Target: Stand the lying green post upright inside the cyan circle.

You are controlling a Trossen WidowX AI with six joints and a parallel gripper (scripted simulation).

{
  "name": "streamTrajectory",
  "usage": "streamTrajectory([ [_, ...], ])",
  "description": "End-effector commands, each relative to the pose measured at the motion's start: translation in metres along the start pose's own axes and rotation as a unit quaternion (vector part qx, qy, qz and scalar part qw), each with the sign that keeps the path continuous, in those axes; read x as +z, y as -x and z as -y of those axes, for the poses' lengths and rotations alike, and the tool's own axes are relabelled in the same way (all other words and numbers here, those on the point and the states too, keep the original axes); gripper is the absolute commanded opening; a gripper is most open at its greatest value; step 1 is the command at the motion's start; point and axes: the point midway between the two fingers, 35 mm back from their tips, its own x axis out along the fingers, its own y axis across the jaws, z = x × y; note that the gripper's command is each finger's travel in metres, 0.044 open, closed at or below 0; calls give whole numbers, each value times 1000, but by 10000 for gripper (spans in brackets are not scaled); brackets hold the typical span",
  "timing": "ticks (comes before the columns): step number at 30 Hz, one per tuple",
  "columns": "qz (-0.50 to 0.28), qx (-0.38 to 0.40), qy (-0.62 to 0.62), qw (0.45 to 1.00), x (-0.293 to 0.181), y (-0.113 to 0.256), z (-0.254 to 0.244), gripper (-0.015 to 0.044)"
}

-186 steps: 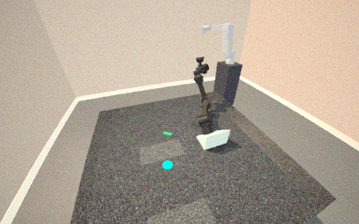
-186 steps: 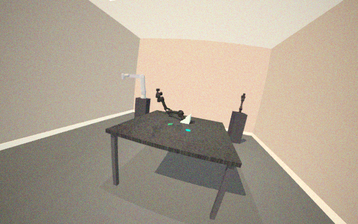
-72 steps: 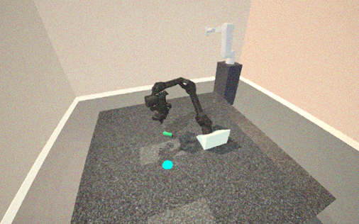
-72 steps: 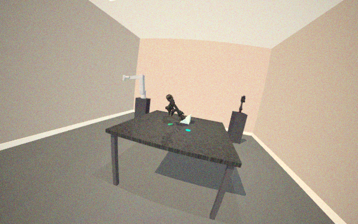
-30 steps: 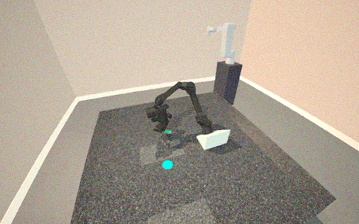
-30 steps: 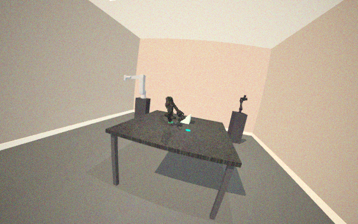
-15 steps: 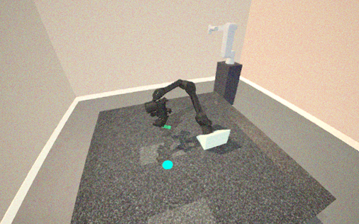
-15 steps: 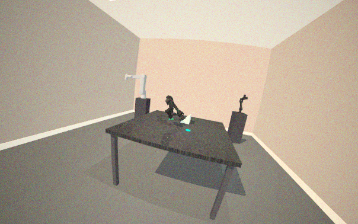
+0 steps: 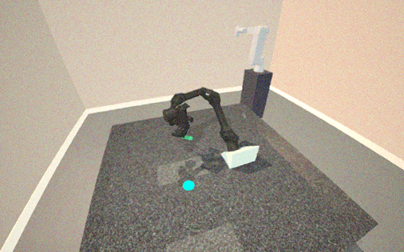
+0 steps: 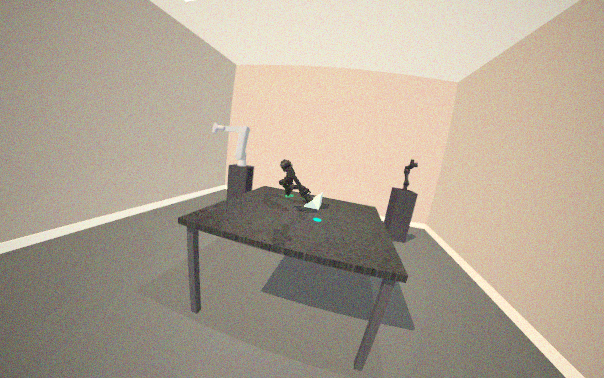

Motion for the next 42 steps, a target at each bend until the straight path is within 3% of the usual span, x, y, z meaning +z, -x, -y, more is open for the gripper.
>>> streamTrajectory([
  [1,-3,1,15,1000,-1,2,-5,23],
  [21,-4,11,208,978,-12,12,-64,23],
  [42,-1,18,402,915,-37,21,-125,23],
])
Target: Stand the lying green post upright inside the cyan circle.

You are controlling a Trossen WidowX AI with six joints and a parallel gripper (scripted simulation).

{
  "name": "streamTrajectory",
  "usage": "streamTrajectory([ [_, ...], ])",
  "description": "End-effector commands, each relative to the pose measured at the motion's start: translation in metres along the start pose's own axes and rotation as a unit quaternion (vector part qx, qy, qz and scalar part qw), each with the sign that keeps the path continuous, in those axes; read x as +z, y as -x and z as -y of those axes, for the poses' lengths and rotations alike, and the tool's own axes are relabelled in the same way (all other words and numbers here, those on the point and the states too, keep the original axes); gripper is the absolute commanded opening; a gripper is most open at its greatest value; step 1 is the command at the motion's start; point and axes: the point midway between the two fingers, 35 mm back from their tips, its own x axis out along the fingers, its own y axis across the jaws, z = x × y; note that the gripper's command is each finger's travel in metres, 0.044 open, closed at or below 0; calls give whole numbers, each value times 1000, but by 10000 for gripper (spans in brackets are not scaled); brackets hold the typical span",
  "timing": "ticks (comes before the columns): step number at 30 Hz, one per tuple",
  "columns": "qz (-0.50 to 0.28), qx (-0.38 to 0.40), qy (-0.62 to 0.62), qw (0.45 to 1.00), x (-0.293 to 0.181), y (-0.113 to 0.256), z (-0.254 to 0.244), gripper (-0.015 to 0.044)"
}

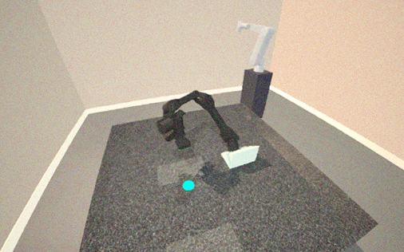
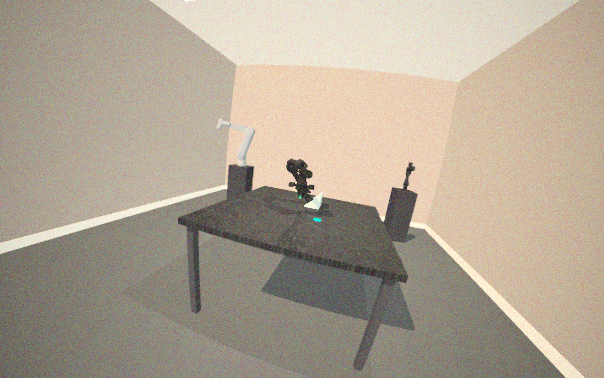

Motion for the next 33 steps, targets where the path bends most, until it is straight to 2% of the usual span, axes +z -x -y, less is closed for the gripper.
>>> streamTrajectory([
  [1,-2,2,40,999,4,1,-13,23],
  [33,-2,-1,336,942,20,2,-111,23],
])
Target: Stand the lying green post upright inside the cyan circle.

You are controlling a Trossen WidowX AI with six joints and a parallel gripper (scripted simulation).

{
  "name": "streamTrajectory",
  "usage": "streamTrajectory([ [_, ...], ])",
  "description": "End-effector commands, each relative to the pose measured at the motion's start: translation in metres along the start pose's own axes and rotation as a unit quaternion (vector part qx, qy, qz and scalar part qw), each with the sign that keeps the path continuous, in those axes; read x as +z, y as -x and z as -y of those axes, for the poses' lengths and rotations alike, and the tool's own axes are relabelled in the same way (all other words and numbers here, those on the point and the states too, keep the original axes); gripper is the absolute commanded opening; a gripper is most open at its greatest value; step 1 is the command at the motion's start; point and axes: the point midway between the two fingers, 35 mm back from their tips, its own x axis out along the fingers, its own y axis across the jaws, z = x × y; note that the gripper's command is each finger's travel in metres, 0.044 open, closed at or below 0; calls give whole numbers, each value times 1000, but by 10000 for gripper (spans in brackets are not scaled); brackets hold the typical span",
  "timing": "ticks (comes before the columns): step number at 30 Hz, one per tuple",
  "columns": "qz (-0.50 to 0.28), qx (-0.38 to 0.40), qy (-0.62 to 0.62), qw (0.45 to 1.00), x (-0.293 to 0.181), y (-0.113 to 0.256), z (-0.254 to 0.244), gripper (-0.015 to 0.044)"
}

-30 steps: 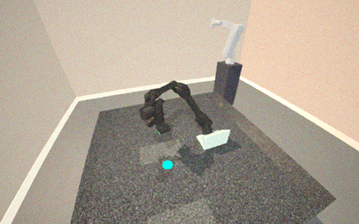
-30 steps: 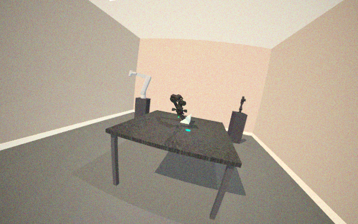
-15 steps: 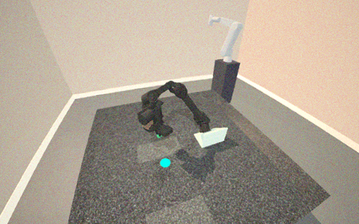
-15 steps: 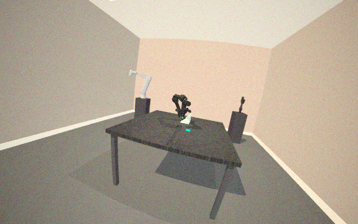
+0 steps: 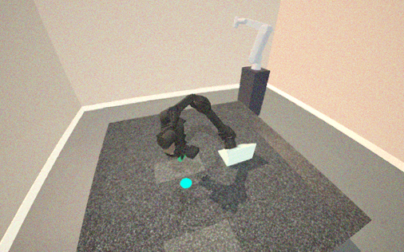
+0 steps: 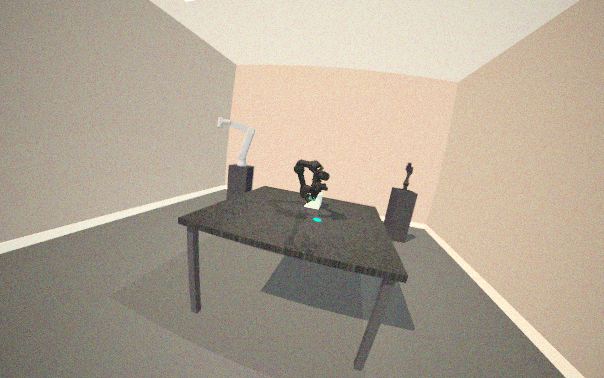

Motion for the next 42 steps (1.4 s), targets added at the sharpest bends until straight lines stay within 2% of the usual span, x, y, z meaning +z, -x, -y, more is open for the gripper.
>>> streamTrajectory([
  [1,-2,1,38,999,8,-1,-10,23],
  [14,-5,-2,144,990,29,-4,-38,23],
  [42,48,68,138,987,33,-18,-42,23],
])
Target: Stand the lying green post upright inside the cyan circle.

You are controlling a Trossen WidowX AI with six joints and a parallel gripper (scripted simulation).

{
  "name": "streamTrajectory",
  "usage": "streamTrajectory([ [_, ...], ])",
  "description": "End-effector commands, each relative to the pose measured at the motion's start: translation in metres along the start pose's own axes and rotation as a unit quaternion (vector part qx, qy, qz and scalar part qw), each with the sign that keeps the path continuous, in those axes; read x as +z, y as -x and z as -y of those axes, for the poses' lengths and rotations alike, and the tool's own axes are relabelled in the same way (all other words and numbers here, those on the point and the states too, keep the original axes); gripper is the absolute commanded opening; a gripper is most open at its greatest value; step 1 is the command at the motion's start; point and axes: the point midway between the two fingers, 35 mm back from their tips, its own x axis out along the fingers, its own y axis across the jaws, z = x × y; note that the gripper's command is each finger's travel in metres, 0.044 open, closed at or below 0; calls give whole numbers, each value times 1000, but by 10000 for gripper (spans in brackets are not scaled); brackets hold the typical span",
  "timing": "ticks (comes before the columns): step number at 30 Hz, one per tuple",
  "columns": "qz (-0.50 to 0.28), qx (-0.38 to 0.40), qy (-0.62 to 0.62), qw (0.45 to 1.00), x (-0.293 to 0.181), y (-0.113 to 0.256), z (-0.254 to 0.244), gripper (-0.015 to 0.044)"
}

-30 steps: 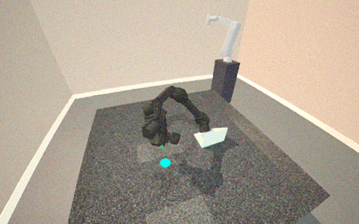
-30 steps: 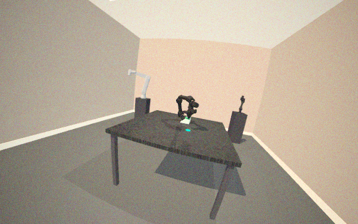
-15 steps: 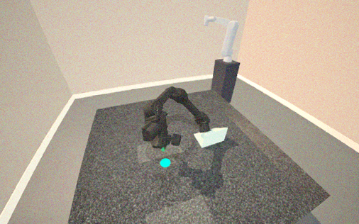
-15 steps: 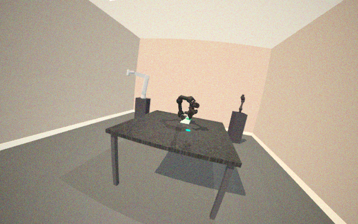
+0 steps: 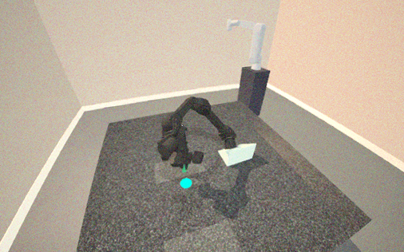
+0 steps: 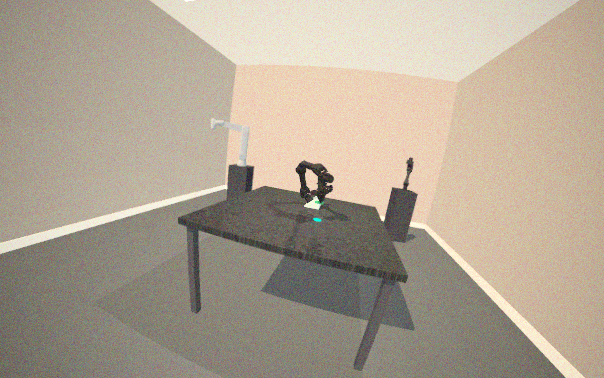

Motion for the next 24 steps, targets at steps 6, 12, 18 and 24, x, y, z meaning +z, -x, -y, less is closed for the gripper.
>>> streamTrajectory([
  [6,23,23,-1,999,0,-6,-1,23],
  [12,41,36,-2,999,1,-9,-1,23],
  [18,58,48,-3,997,1,-11,-1,23],
  [24,77,59,-3,995,2,-14,-1,23],
])
